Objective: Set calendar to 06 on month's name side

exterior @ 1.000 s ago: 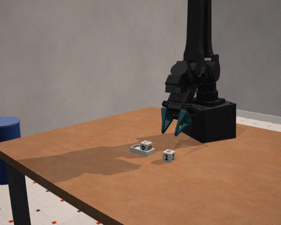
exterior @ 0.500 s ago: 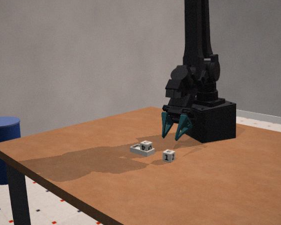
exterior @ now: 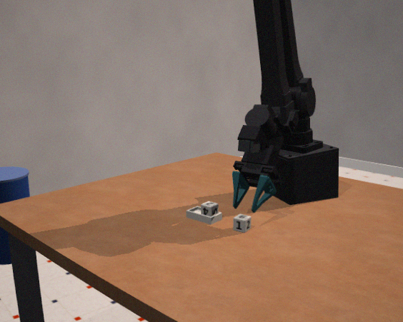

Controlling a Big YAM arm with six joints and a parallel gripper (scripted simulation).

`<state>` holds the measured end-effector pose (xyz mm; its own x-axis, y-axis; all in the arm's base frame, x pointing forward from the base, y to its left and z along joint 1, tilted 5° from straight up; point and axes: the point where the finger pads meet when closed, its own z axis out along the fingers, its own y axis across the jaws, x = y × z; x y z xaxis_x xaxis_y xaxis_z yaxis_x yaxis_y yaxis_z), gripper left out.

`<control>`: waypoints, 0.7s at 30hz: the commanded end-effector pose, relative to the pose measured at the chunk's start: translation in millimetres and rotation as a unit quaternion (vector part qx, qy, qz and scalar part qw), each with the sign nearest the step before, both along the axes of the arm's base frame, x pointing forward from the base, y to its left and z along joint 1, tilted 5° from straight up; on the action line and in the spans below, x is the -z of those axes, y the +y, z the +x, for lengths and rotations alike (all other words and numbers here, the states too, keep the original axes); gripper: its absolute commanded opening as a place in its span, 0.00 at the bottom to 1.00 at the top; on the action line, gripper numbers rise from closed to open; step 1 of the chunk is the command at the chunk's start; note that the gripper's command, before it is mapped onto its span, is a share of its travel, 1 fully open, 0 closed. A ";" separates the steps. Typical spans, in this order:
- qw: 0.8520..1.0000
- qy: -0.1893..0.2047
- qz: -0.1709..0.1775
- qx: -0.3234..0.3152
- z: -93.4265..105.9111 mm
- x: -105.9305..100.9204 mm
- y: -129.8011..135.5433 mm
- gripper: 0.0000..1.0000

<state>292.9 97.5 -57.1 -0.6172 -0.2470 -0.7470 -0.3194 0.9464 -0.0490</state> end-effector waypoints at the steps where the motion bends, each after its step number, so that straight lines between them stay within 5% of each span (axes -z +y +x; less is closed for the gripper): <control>1: 1.000 -0.020 0.002 0.001 10.6 -2.9 -1.0 0.45; 21: 1.000 -0.019 0.001 0.002 11.5 24.2 -2.3 0.45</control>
<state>297.2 97.5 -81.9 -0.6091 -0.2447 -0.7544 -0.3192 0.9464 -0.0493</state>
